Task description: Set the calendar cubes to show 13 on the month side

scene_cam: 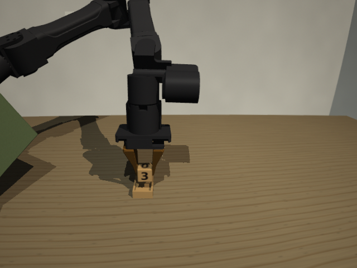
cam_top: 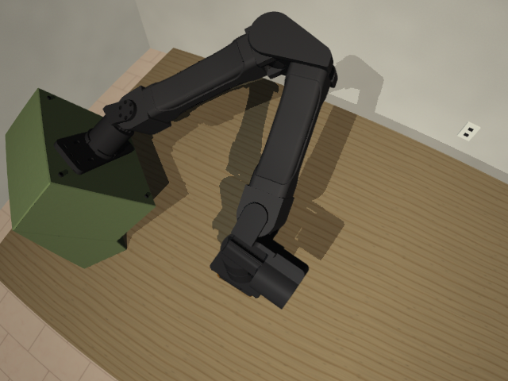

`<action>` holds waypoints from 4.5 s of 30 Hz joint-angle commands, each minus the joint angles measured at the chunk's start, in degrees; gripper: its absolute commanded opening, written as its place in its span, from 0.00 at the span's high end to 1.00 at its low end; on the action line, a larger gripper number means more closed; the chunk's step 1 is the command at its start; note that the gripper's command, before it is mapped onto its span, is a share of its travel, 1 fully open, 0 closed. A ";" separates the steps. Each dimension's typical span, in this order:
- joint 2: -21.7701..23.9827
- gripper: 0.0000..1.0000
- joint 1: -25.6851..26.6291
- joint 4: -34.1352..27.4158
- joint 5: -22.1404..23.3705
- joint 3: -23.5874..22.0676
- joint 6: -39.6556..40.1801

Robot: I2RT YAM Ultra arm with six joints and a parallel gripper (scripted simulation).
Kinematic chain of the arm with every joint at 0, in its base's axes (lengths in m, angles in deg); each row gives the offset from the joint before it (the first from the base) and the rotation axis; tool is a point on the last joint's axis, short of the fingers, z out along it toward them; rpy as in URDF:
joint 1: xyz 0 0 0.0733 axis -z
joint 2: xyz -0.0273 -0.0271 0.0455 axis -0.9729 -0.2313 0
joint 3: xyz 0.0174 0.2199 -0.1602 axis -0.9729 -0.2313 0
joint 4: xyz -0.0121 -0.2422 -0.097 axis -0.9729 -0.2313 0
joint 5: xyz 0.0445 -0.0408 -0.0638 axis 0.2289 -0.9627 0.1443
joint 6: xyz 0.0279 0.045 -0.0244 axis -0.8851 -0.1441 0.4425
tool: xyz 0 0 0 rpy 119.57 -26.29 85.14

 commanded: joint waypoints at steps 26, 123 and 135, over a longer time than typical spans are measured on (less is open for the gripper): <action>3.29 0.74 12.29 -29.82 3.13 7.05 21.99; 26.97 0.74 -2.32 -26.25 -0.60 2.34 -94.47; 26.97 0.74 -2.32 -26.25 -0.60 2.34 -94.48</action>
